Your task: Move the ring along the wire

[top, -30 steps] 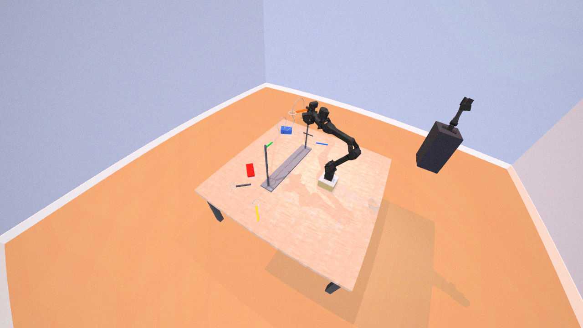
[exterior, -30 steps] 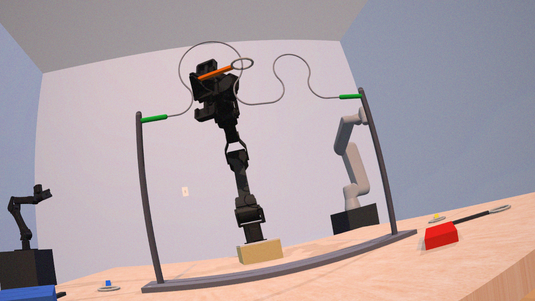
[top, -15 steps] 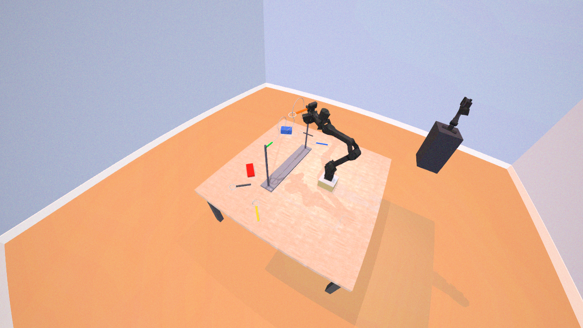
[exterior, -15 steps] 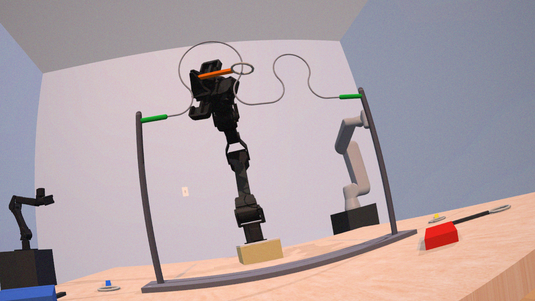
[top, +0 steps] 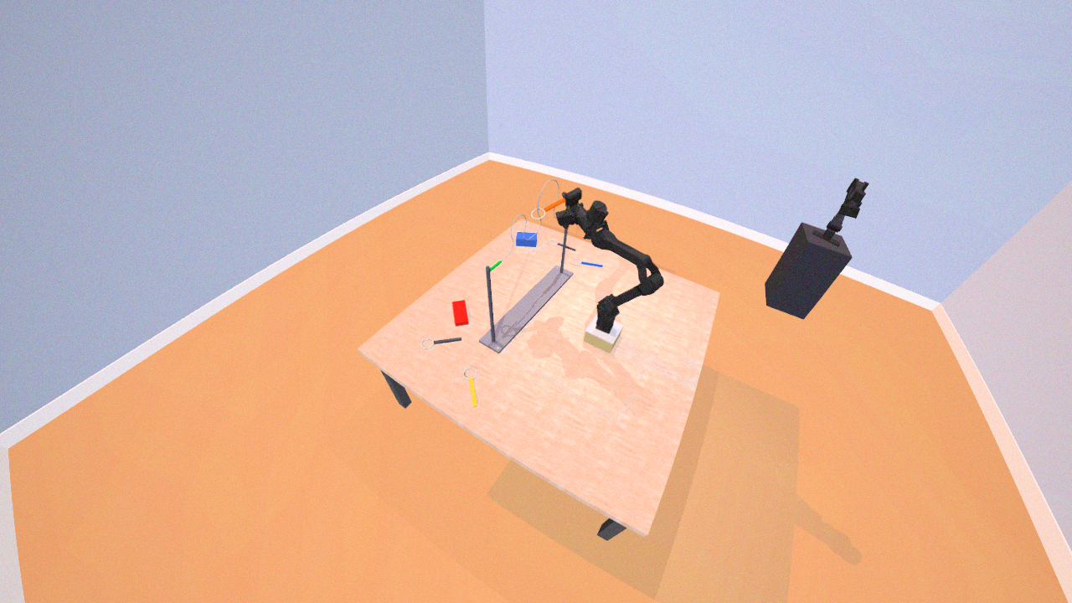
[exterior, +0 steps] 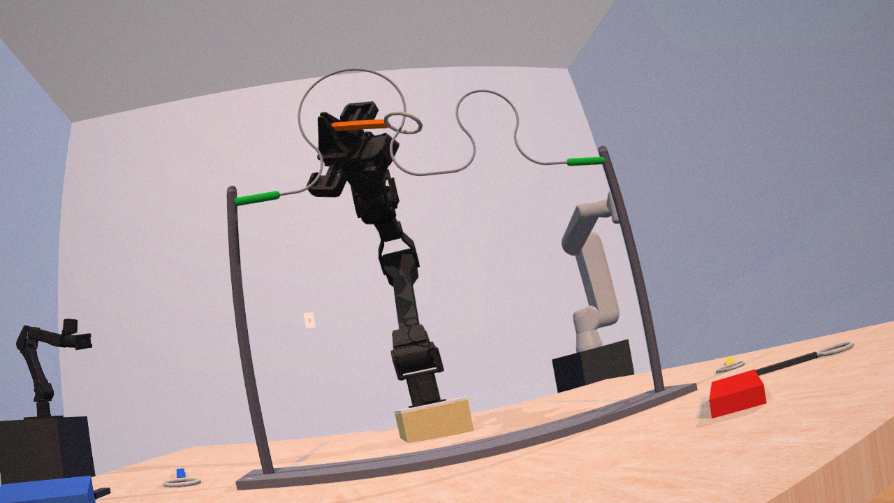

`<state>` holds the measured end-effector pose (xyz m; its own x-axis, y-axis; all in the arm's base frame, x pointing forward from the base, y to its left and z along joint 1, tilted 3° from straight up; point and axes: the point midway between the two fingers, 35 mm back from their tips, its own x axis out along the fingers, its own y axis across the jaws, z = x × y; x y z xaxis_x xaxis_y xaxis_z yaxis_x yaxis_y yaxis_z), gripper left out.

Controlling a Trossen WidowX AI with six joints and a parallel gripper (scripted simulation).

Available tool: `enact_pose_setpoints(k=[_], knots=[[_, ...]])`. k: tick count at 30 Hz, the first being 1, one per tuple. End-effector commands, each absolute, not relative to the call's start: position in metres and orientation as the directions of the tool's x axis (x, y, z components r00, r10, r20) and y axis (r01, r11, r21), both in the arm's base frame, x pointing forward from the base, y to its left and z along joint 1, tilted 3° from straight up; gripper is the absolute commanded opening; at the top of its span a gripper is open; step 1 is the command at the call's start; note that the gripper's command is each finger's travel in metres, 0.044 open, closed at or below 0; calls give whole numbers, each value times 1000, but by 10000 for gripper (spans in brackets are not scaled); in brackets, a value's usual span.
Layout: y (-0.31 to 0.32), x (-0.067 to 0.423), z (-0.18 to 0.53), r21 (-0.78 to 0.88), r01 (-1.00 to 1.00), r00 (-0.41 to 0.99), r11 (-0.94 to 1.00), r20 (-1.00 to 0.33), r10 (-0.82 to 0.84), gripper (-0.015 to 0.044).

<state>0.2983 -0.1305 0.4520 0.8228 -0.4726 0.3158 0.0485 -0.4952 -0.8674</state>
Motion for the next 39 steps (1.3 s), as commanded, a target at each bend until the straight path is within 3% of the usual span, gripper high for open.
enact_pose_setpoints(k=[1, 20, 39], knots=[[-130, 298, 454, -840, 46, 825, -541, 337, -454, -150], [-136, 297, 446, -793, 39, 827, -608, 367, -426, -150], [-158, 295, 404, -924, 61, 815, -378, 265, -515, -150]])
